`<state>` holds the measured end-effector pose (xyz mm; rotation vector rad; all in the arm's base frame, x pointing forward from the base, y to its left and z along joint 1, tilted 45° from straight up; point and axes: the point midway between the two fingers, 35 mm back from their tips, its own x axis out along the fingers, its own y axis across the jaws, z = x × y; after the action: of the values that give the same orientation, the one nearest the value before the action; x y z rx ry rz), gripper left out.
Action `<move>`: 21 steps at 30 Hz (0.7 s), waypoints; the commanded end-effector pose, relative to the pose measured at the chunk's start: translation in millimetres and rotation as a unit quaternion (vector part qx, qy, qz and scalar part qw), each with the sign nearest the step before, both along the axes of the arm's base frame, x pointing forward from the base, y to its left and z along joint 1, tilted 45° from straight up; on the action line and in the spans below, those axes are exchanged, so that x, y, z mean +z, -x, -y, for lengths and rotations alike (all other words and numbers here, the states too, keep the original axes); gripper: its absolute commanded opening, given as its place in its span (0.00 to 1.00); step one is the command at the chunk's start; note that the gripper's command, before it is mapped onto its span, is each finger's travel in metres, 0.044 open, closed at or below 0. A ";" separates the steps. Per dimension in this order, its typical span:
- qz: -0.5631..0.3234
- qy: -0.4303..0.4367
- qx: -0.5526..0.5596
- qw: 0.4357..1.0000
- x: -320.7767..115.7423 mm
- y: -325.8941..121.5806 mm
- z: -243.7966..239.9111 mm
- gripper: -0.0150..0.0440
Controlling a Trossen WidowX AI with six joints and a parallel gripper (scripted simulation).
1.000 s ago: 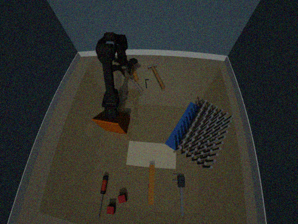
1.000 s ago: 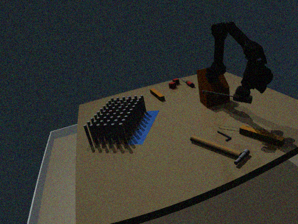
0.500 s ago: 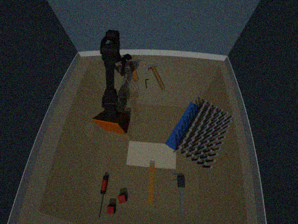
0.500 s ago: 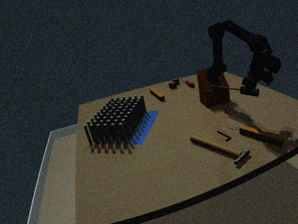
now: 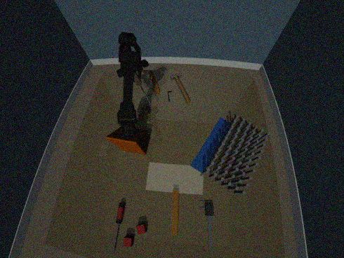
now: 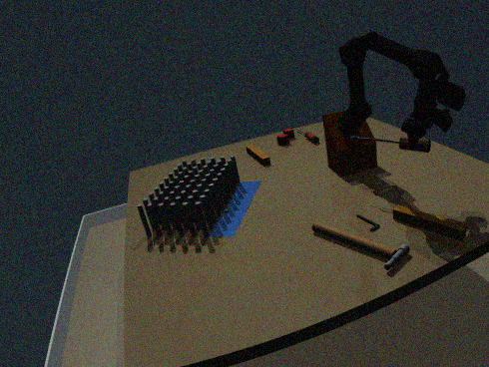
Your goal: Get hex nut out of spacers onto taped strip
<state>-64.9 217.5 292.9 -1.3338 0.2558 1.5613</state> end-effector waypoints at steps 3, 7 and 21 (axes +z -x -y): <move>0.001 -0.001 -0.003 1.000 -4.0 1.8 -6.2 0.25; 0.001 -0.001 -0.003 1.000 -7.0 3.0 -10.4 0.25; 0.001 -0.001 -0.003 1.000 -17.7 6.7 -24.9 0.25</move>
<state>-70.6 239.2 278.8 -1.3272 0.2558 1.5524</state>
